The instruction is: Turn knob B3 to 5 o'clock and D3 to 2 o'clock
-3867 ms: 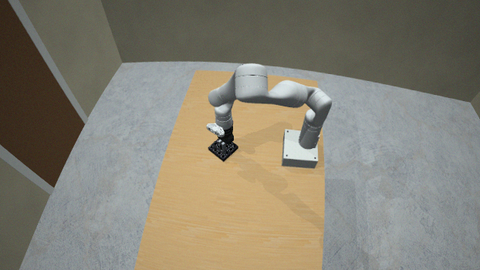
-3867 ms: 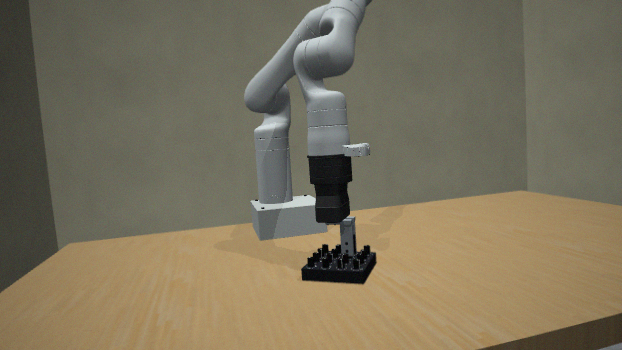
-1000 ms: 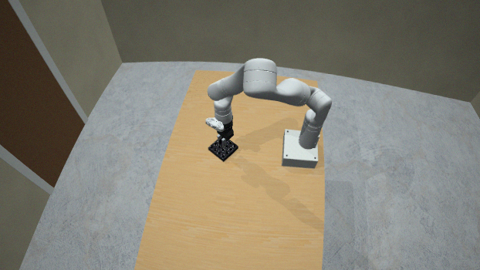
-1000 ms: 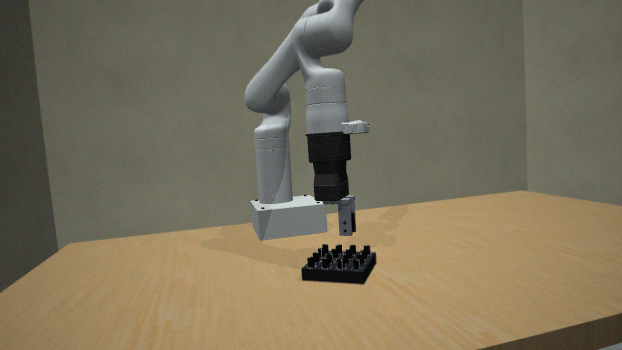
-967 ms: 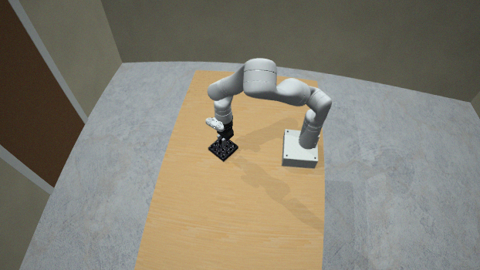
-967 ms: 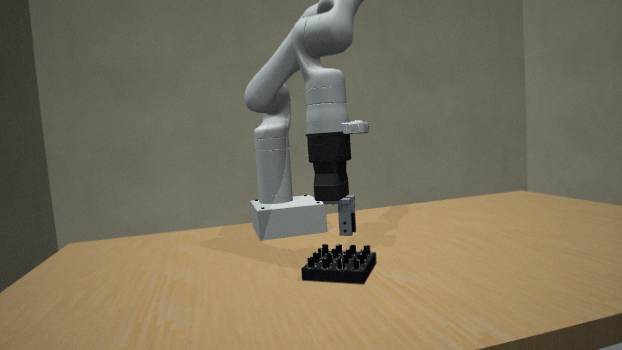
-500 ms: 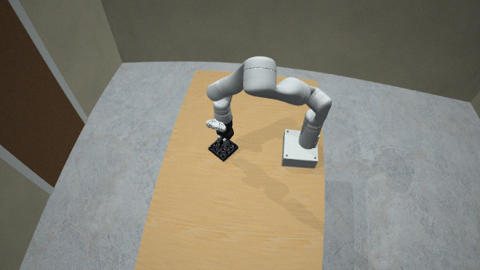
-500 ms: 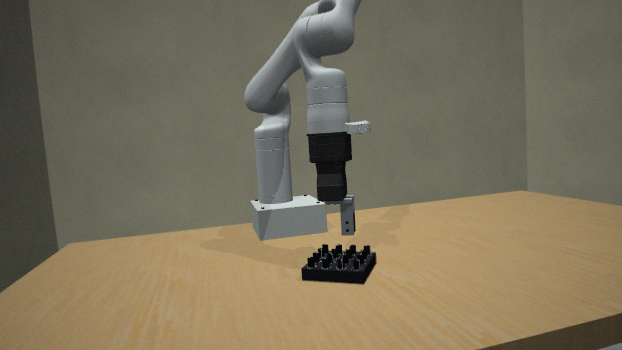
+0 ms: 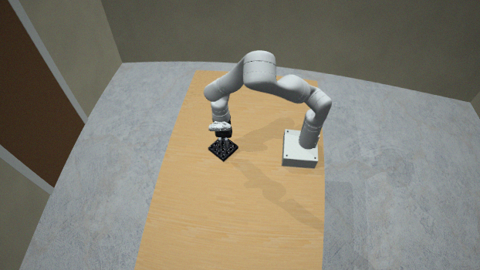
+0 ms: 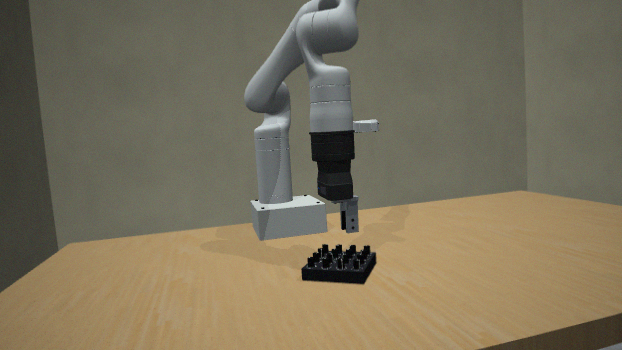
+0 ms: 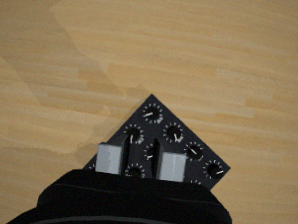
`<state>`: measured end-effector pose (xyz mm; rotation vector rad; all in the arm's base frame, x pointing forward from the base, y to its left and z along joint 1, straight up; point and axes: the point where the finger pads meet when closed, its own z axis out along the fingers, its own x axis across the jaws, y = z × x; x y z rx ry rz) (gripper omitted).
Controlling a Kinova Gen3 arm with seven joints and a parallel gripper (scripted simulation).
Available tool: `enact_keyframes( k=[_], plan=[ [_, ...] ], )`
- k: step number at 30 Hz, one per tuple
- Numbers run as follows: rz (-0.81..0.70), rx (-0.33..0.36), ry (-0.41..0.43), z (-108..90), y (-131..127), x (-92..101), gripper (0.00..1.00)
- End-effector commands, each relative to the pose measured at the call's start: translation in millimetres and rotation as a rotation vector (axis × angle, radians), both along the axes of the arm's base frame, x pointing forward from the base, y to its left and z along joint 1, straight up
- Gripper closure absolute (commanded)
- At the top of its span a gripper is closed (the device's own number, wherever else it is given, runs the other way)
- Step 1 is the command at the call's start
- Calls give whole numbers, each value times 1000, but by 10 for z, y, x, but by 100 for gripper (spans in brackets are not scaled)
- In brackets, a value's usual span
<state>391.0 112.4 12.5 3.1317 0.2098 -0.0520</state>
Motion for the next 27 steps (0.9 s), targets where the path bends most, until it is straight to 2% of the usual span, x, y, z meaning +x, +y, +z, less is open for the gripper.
enact_keyframes(
  k=[1, 4, 6, 19, 27],
  plan=[
    [80, 13, -8, 40, -1, 37, 54],
    [215, 17, -8, 57, -1, 33, 54],
    [215, 17, -8, 57, -1, 33, 54],
    [736, 28, -19, 140, -30, 73, 54],
    [889, 28, -26, 170, -45, 104, 54]
  ],
)
